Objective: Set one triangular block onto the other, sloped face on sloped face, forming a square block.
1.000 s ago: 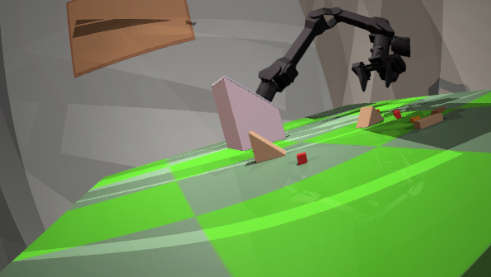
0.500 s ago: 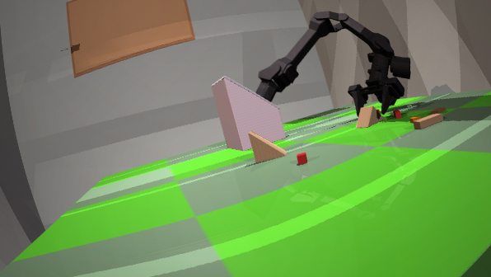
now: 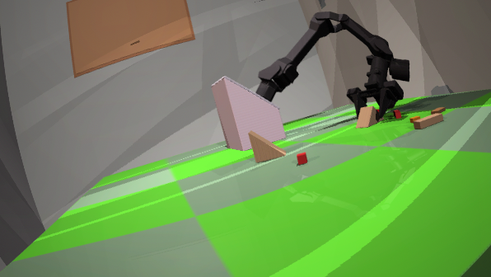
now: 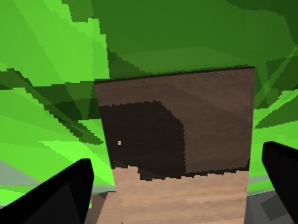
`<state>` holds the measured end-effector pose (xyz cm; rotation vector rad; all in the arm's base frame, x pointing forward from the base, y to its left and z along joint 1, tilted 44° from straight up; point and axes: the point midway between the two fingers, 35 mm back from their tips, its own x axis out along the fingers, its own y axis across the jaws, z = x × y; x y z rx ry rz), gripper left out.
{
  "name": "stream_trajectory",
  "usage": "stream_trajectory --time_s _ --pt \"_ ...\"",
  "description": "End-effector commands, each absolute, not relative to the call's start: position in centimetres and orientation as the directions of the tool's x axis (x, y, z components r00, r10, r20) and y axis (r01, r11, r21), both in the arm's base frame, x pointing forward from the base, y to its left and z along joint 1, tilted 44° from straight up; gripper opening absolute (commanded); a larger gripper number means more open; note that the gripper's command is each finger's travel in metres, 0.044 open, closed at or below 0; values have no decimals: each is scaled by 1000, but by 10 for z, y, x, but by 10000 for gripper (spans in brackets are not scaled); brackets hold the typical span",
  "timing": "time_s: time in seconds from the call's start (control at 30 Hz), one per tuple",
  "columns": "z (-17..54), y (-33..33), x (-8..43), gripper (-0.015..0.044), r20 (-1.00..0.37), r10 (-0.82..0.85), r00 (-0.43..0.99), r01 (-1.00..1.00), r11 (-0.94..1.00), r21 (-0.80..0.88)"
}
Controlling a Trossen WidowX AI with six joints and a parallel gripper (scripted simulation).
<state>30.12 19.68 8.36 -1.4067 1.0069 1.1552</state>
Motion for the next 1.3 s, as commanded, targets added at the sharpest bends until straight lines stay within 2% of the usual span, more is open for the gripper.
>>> stream_trajectory --time_s 0.0,0.13,0.37,0.57,1.27 --pt "84 197 301 309 -981 -2 192 -972 -139 -190" --pt "84 197 301 204 -981 -2 192 -972 -139 -190" --pt "84 197 301 157 -981 -2 192 -972 -139 -190" --pt "88 193 302 0 -981 -2 193 -972 -139 -190" --pt "155 127 298 0 -981 -8 194 -972 -139 -191"
